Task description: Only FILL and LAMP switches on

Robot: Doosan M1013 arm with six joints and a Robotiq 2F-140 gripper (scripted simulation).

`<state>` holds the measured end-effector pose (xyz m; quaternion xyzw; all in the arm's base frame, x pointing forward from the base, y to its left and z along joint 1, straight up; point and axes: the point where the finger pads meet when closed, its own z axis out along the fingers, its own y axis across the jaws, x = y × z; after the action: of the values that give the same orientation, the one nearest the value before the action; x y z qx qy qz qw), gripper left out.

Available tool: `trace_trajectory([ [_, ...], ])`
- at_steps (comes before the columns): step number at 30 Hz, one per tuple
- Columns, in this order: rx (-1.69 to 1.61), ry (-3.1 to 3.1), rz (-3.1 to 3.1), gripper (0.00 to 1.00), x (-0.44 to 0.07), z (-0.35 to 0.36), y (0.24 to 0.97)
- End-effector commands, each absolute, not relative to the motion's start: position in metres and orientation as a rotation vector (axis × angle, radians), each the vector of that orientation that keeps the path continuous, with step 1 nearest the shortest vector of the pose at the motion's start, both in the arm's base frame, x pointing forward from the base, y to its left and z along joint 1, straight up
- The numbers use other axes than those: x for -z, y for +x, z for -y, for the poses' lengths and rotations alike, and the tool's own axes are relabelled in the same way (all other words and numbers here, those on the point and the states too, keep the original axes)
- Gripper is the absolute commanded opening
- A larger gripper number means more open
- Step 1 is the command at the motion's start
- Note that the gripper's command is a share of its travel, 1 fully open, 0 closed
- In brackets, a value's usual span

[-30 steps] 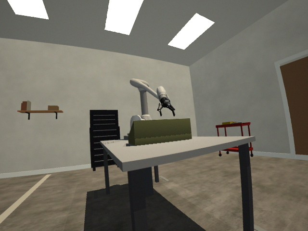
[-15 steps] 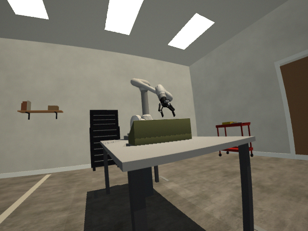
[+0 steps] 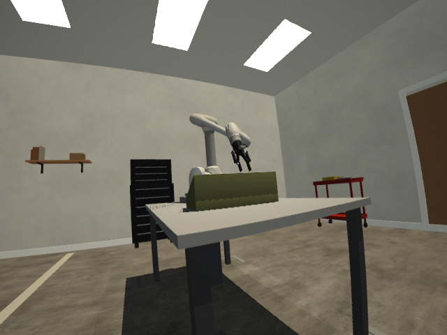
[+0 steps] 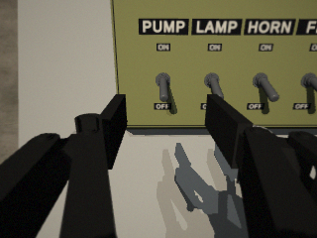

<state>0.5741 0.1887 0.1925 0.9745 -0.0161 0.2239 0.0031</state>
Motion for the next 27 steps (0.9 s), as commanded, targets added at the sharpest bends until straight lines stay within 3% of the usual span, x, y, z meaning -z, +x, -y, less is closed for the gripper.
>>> trace_trajectory([
  [1, -0.713, 3.057, 0.053, 0.5, -0.195, -0.189, 0.579],
  [18, -0.711, 3.057, 0.053, 0.5, -0.196, -0.188, 0.58],
  [27, -0.693, 3.057, 0.055, 0.5, -0.237, -0.174, 0.666],
])
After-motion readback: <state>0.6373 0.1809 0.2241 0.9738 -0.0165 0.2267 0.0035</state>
